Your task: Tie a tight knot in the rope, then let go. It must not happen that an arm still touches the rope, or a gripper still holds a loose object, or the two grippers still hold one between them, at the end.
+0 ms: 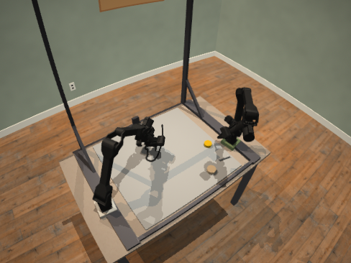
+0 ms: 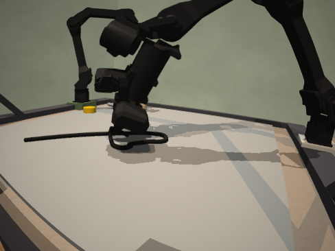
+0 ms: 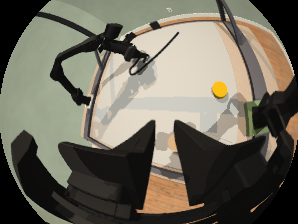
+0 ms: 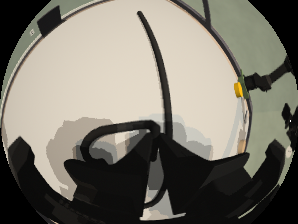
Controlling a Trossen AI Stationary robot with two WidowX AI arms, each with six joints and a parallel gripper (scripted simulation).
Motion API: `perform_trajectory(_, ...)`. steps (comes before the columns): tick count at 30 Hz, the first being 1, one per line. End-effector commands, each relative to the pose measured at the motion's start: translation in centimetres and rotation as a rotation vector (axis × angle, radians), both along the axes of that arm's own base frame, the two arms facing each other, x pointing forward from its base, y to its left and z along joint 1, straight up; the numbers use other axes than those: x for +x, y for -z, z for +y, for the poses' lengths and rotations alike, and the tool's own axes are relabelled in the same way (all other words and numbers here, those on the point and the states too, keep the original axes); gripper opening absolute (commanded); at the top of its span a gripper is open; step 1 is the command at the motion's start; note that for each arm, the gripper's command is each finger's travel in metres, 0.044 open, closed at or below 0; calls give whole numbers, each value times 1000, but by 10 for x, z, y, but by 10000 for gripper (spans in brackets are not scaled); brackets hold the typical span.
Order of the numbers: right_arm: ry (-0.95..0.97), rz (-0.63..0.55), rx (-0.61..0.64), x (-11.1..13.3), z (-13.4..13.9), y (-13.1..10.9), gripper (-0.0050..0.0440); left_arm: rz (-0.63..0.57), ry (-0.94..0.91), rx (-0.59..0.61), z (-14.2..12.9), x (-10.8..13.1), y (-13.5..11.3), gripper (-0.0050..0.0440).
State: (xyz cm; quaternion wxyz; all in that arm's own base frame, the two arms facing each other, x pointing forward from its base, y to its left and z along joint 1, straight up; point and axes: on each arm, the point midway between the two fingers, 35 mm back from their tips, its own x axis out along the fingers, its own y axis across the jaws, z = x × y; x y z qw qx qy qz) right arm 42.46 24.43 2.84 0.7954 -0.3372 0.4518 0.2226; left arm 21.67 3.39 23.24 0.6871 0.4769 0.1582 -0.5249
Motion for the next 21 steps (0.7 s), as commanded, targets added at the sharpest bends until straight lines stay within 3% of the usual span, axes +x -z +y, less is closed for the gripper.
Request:
perform_trajectory(1, 0, -32, 18, 11, -1, -16, 30, -9, -3, 4, -1, 0, -3, 85)
perform_trajectory(21, 0, -34, 17, 38, -15, -17, 30, -9, -3, 4, -1, 0, -3, 85)
